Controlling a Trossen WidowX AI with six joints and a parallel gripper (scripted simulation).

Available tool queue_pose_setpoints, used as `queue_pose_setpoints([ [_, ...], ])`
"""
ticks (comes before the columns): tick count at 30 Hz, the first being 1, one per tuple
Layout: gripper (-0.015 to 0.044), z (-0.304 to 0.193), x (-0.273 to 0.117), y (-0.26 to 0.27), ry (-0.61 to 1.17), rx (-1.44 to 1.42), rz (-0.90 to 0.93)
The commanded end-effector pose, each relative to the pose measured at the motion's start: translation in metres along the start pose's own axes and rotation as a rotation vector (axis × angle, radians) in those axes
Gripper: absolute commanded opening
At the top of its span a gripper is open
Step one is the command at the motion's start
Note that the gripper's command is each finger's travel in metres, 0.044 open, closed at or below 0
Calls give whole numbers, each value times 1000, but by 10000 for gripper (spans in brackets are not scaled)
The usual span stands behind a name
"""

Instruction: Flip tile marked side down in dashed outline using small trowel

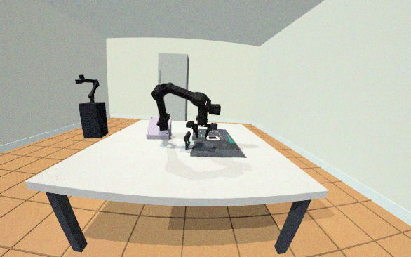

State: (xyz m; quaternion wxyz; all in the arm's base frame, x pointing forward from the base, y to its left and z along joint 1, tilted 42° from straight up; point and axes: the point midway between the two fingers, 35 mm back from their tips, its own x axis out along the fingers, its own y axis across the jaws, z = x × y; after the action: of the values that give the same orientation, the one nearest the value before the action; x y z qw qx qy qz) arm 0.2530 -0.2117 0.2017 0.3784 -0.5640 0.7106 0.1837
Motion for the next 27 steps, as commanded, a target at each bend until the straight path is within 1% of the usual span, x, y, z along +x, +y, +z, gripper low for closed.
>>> queue_pose_setpoints([
  [1,270,4,-1,5,0,107,7],
  [27,270,26,-12,33,0,1005,15],
])
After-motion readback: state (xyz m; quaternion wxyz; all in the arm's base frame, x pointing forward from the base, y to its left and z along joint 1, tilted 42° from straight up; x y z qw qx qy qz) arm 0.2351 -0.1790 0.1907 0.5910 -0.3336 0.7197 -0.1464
